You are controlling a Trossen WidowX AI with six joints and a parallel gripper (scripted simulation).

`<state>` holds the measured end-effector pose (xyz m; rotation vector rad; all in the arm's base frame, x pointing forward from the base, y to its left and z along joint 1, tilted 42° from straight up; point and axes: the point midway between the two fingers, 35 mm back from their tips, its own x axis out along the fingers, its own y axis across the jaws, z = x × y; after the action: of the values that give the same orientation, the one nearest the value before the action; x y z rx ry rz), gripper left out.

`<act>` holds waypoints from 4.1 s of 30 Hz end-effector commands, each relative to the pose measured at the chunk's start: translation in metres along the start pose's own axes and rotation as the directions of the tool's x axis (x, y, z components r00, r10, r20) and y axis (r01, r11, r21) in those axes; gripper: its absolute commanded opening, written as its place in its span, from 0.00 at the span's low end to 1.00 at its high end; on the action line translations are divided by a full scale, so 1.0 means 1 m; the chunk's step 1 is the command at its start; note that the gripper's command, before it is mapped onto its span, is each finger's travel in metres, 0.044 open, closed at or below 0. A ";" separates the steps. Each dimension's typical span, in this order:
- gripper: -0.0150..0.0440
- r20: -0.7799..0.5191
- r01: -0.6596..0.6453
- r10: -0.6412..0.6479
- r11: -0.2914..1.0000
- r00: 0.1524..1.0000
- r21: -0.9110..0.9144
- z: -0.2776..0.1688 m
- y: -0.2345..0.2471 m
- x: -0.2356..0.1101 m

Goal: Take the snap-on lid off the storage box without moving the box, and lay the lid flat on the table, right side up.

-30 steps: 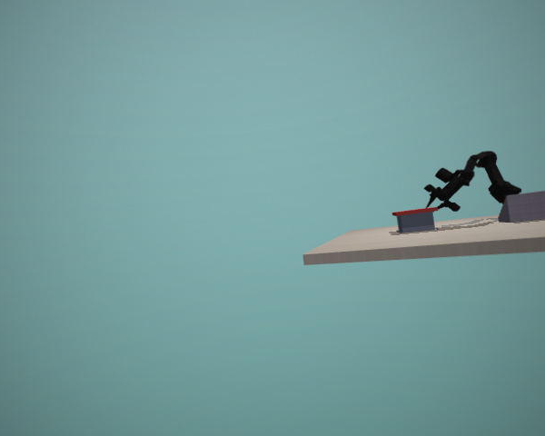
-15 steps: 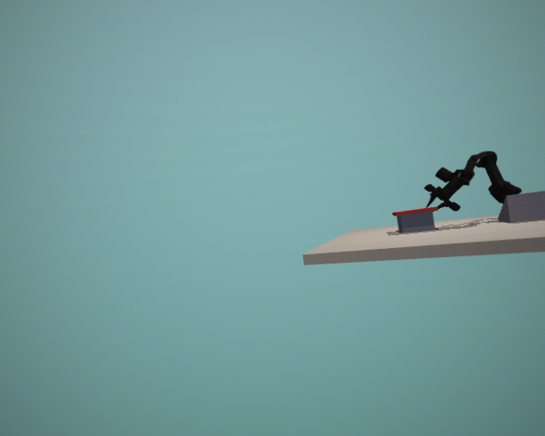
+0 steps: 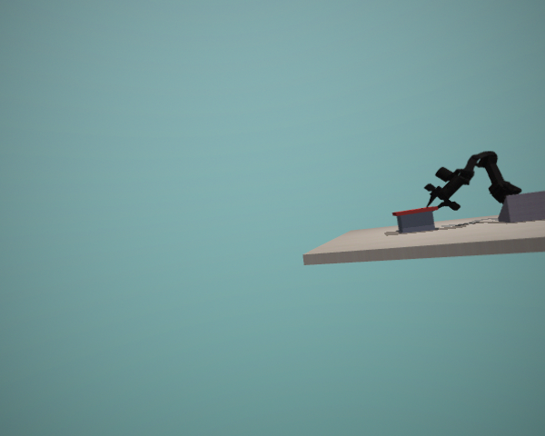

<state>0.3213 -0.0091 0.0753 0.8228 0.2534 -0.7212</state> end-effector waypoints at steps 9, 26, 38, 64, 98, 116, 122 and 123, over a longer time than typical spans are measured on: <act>0.25 0.000 -0.011 0.011 1.000 1.000 0.002 0.000 0.005 -0.005; 0.25 -0.001 -0.011 0.011 1.000 1.000 0.002 0.000 0.007 -0.007; 0.25 -0.001 -0.009 0.009 1.000 1.000 0.001 0.000 0.008 -0.008; 0.25 0.000 -0.006 0.006 1.000 1.000 0.000 0.000 0.009 -0.005; 0.25 0.000 -0.007 0.007 1.000 1.000 0.000 0.000 0.010 -0.003; 0.25 0.000 -0.007 0.007 1.000 1.000 0.000 0.000 0.011 -0.002; 0.25 0.000 -0.007 0.007 1.000 1.000 0.000 0.000 0.012 -0.002; 0.25 0.000 -0.007 0.007 1.000 1.000 0.000 0.000 0.012 -0.002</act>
<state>0.3270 -0.0026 0.0836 0.8259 0.2467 -0.7149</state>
